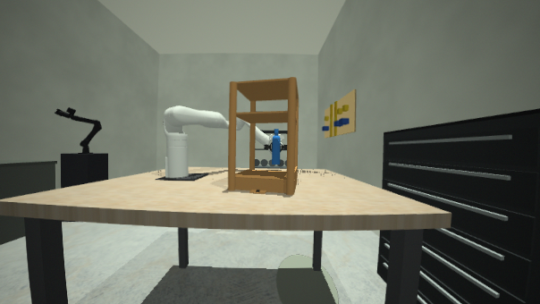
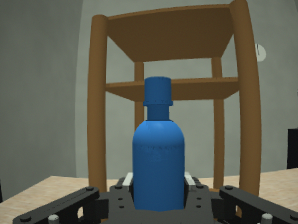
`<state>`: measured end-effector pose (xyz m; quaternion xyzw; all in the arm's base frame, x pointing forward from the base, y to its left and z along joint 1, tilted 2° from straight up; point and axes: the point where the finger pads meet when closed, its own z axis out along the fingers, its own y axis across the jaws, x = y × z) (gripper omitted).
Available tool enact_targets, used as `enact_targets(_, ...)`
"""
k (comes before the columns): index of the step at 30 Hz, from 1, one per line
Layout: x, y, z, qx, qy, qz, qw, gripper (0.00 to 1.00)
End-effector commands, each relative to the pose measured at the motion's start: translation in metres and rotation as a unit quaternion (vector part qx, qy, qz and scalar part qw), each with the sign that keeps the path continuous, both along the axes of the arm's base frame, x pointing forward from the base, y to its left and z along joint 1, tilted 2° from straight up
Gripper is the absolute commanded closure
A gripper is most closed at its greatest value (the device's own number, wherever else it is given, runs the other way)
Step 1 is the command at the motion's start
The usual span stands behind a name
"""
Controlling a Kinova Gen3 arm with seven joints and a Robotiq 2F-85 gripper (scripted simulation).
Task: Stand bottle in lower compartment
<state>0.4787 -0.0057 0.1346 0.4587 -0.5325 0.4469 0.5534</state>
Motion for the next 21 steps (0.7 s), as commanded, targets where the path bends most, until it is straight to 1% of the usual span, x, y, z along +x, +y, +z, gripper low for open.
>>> enact_targets(1, -0.001, -0.001, 0.002, 0.000, -0.001, 0.000, 1.000, 1.00)
enact_targets(8, -0.005, -0.013, 0.002, 0.000, -0.001, 0.000, 1.000, 1.00)
enact_targets(15, -0.011, -0.029, 0.002, 0.000, -0.001, 0.000, 1.000, 1.00)
enact_targets(17, -0.011, -0.029, 0.002, 0.000, -0.001, 0.000, 1.000, 1.00)
enact_targets(21, -0.015, -0.040, 0.002, 0.000, -0.001, 0.000, 1.000, 1.00)
